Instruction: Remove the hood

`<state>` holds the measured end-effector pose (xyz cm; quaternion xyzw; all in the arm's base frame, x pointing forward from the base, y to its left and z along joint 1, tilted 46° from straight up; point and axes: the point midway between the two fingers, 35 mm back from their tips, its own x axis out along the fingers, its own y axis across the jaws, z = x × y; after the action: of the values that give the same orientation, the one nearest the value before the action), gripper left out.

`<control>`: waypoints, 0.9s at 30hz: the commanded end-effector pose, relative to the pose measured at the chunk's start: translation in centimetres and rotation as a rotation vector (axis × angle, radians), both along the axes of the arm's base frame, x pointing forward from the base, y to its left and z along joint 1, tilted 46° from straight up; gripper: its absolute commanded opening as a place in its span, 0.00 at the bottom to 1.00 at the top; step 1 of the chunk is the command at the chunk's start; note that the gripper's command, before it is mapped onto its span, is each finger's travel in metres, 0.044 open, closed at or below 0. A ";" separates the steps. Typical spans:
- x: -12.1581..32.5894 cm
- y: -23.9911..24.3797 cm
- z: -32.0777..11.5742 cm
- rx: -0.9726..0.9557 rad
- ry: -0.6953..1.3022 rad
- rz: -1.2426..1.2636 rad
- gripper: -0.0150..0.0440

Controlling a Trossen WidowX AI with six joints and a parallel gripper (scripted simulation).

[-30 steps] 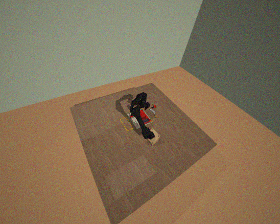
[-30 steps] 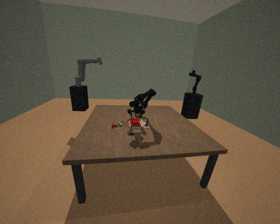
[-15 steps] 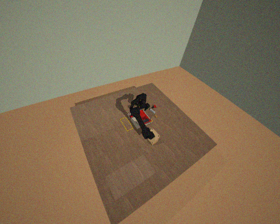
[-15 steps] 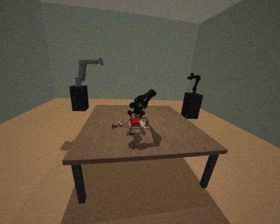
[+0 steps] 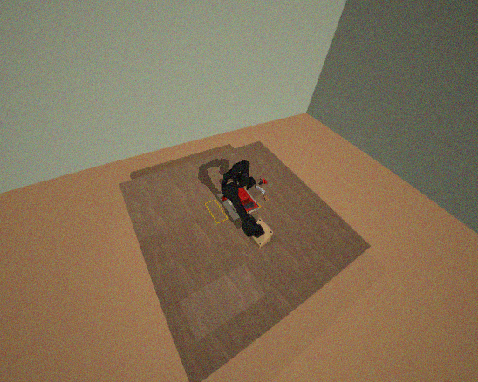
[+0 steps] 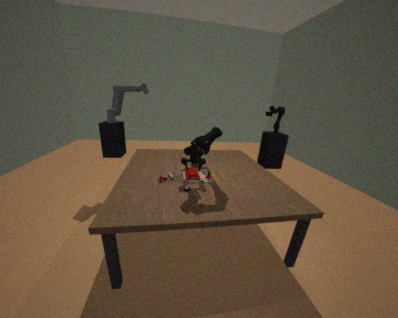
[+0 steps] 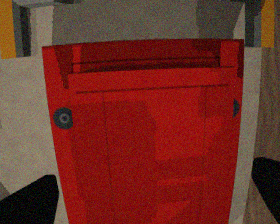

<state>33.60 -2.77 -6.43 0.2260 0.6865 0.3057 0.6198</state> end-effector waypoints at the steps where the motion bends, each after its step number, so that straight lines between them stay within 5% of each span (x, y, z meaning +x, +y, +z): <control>1: -0.3 0.2 -0.2 0.006 0.011 -0.003 1.00; 27: -0.4 1.0 -1.1 0.006 0.011 -0.004 1.00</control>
<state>33.51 -2.05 -7.19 0.2262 0.6858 0.3055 0.6206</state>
